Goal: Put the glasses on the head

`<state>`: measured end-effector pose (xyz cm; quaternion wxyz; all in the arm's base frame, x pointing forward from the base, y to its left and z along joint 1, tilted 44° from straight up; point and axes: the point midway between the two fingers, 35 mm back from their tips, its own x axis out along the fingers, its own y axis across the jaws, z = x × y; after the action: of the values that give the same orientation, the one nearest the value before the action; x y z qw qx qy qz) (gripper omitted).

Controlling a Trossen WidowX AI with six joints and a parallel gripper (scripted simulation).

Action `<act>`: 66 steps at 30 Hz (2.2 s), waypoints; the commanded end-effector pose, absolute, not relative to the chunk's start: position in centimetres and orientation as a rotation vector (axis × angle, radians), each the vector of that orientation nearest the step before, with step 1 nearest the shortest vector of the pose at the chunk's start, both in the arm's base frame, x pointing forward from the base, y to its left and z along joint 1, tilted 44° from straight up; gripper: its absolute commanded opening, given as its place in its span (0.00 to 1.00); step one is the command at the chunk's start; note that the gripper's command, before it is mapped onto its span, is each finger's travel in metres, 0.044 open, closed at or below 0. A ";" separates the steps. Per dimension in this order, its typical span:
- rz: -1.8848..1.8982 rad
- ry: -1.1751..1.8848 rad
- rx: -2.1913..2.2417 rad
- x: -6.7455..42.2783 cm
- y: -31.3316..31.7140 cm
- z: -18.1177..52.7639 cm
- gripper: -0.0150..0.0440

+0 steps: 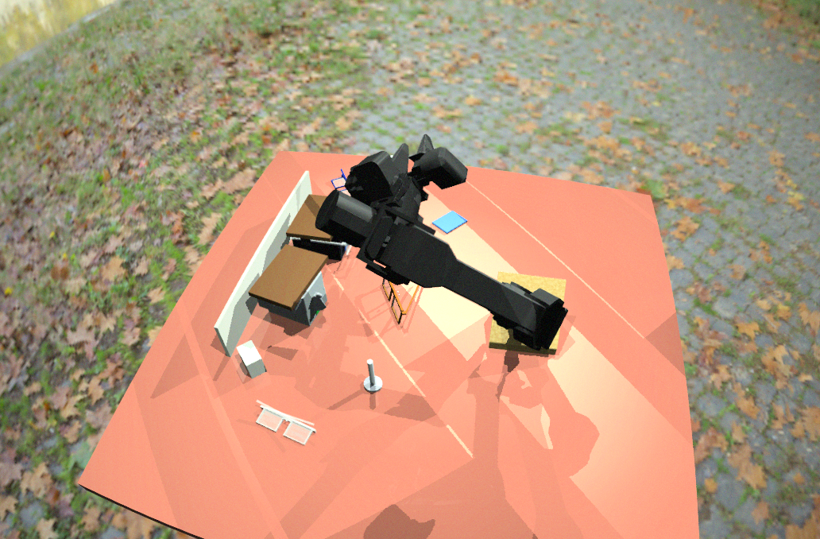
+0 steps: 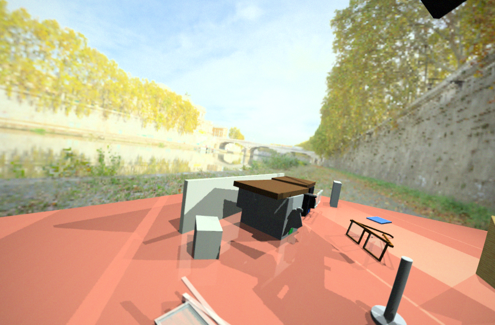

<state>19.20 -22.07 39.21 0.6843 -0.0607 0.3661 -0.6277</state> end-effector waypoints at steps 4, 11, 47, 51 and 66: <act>-1.152 1.065 0.054 25.4 -22.6 28.6 0.59; -0.908 1.287 0.305 28.8 -20.9 18.4 0.59; -0.280 1.693 1.418 29.7 -8.8 -2.1 0.46; -0.280 1.693 1.418 29.7 -8.8 -2.1 0.46; -0.280 1.692 1.418 30.1 -7.5 -3.5 0.46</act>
<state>30.08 -8.20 -2.83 0.4490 0.5689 0.6797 -0.1126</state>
